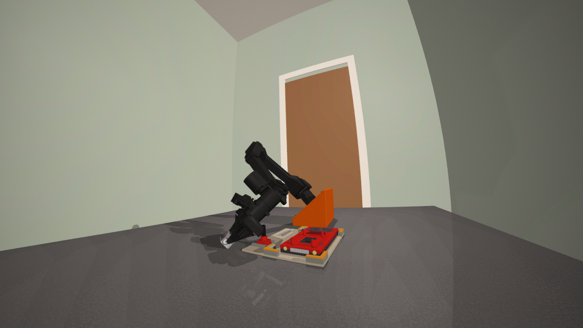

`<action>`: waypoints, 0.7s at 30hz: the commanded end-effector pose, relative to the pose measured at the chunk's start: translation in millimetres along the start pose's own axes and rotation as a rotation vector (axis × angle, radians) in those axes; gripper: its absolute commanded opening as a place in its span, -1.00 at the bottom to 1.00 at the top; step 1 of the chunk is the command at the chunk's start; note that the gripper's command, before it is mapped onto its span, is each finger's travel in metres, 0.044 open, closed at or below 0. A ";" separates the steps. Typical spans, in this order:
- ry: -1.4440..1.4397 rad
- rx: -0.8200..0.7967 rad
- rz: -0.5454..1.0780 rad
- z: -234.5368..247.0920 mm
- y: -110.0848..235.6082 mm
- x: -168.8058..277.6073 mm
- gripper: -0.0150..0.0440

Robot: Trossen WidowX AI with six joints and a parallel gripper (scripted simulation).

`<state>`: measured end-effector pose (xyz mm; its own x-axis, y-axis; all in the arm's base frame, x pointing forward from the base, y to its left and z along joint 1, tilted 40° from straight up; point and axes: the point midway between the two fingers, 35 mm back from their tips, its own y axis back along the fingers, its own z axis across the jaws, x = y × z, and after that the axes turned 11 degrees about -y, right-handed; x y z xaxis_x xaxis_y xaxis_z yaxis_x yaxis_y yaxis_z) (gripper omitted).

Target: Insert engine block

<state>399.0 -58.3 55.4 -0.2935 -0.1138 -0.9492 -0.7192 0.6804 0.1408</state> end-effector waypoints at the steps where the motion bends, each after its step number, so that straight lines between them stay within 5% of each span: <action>1: 0.002 0.000 0.002 -0.1 0.0 0.5 0.67; 5: 0.002 0.000 0.002 -0.1 0.0 0.5 1.00; 21: 0.012 0.001 0.013 1.2 38.4 -3.2 1.00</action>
<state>383.1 -39.9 61.3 -0.3082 -0.1151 -0.9443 -0.7163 0.6813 0.1507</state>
